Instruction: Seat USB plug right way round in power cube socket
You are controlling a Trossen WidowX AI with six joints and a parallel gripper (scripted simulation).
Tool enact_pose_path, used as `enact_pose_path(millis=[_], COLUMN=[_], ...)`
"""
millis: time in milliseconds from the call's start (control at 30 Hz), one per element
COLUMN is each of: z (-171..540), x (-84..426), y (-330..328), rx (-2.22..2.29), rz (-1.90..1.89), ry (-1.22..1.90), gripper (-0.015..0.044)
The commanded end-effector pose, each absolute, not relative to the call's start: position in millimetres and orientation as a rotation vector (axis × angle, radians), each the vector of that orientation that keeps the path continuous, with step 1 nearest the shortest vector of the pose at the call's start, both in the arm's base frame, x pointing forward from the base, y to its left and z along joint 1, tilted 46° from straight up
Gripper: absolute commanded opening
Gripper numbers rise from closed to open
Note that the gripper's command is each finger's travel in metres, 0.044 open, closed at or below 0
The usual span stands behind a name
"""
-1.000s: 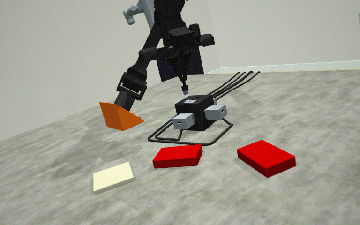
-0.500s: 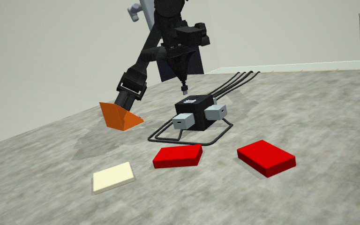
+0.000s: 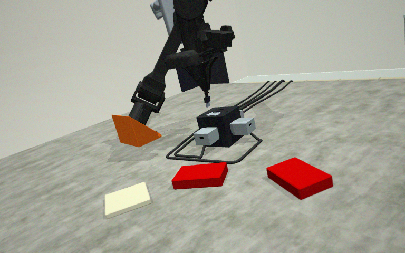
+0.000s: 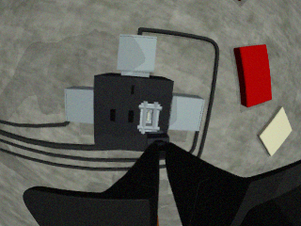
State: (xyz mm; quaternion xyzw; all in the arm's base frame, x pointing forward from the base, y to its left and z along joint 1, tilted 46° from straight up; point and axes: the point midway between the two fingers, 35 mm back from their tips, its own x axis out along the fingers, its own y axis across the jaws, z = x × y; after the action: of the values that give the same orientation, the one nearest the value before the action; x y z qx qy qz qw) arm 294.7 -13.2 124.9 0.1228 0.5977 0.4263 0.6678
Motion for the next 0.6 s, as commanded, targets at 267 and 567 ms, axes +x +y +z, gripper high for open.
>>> enact_pose_path(millis=[267, 567], z=[124.7, 124.7], x=[294.7, 294.6], y=[-13.2, -13.2], rx=[0.045, -0.135], rz=[1.149, 1.282], ry=[1.183, 1.040], gripper=[0.0000, 0.0000])
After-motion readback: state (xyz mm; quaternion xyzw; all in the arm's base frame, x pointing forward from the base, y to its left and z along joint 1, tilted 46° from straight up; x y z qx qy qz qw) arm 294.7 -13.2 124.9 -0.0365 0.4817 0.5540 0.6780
